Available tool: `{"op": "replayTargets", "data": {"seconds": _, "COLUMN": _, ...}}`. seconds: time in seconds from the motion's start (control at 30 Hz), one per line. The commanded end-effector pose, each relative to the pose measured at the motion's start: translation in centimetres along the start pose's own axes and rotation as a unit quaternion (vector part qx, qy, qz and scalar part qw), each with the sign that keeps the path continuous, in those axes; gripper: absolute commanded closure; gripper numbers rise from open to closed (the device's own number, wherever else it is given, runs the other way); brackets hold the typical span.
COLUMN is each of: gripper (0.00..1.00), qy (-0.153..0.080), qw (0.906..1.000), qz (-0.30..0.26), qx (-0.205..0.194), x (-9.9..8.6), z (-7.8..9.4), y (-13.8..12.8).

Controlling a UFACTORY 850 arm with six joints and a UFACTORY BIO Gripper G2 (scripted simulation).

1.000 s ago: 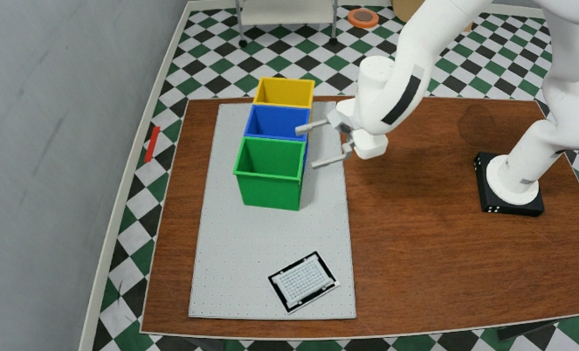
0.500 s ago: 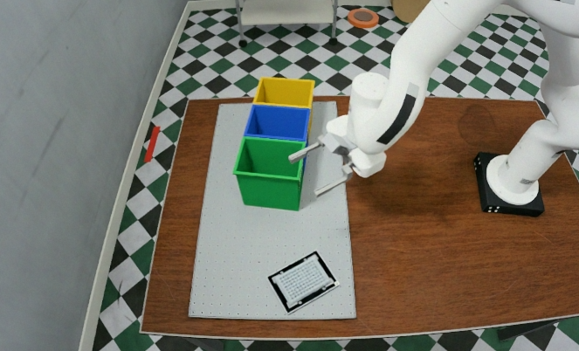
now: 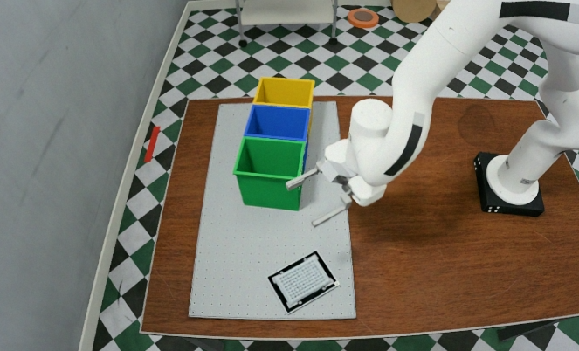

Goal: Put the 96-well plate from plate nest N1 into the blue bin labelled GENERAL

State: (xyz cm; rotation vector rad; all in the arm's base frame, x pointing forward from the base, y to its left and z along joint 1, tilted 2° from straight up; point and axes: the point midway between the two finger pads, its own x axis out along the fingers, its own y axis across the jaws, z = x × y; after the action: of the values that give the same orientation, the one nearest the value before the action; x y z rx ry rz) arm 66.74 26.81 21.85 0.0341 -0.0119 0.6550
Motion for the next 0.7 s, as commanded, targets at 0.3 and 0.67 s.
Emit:
{"op": "replayTargets", "data": {"seconds": 0.3, "gripper": 0.63, "qy": -0.001, "qw": 1.0, "qz": -0.001, "qx": -0.001, "x": 3.3, "z": -1.0, "y": 4.2}}
{"op": "replayTargets", "data": {"seconds": 0.67, "gripper": 0.63, "qy": -0.001, "qw": 1.0, "qz": -0.001, "qx": -0.001, "x": 5.8, "z": -1.9, "y": 7.8}}
